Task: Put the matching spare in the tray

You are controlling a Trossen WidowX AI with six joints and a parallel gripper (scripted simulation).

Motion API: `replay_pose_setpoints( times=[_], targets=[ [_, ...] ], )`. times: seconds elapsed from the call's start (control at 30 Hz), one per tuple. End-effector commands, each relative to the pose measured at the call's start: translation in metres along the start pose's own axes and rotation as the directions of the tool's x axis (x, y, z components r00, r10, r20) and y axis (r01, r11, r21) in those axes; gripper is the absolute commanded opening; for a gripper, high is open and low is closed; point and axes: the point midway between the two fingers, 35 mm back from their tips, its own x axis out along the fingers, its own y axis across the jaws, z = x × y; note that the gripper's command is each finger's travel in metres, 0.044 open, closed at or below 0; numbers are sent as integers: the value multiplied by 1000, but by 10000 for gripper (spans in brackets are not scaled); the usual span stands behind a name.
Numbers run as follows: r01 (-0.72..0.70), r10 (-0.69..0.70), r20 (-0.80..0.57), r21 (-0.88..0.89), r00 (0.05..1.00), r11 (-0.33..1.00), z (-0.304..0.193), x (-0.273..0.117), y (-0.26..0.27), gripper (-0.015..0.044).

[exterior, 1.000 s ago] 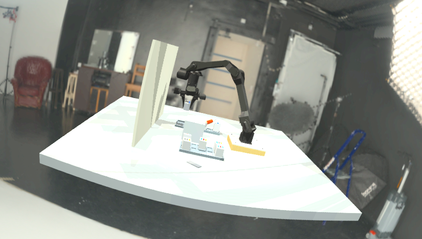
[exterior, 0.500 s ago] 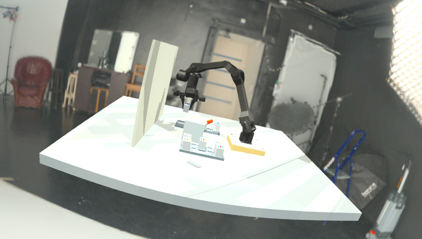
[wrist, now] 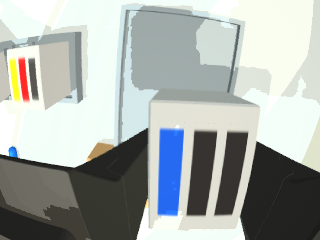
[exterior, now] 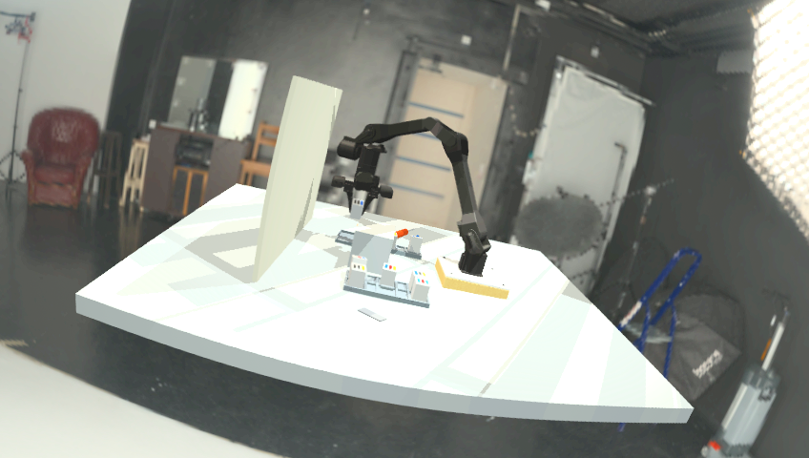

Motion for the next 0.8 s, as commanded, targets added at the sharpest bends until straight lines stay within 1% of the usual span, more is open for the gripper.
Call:
replay_pose_setpoints(
  times=[0.0,0.77],
  targets=[
    [-3,3,-3,-6,1000,1000,0,4,1,0],
    [-3,3,-3,-6,1000,1000,0,21,2,0]
  ],
)
